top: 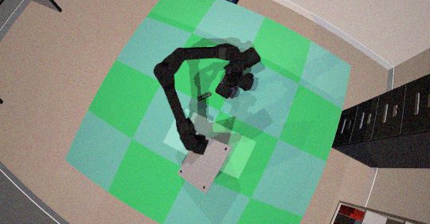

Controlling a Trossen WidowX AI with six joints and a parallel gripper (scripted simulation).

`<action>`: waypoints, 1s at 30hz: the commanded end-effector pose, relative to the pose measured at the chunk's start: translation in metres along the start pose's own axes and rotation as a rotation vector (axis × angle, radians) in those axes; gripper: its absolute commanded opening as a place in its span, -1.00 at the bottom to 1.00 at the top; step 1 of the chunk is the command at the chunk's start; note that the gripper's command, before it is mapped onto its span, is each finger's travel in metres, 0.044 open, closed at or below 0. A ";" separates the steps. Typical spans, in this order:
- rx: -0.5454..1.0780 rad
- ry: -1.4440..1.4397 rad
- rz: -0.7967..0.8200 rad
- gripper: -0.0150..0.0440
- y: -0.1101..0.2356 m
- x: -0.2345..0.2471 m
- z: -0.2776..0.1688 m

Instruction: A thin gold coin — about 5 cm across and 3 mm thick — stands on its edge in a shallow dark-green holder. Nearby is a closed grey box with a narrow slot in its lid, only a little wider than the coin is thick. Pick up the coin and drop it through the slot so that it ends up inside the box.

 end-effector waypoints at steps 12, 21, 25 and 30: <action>0.006 -0.008 -0.004 -0.49 -0.008 -0.001 0.000; 0.001 -0.001 -0.001 -0.31 -0.007 0.000 0.000; 0.001 -0.001 -0.001 0.04 -0.007 0.000 0.000; 0.001 -0.001 -0.001 0.05 -0.007 0.000 0.000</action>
Point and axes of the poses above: the point midway between the two fingers, 35 mm back from their tips, its own y axis back along the fingers, its own x axis across the jaws, z = x × y, the point moved 8 cm from there along y, back along the fingers
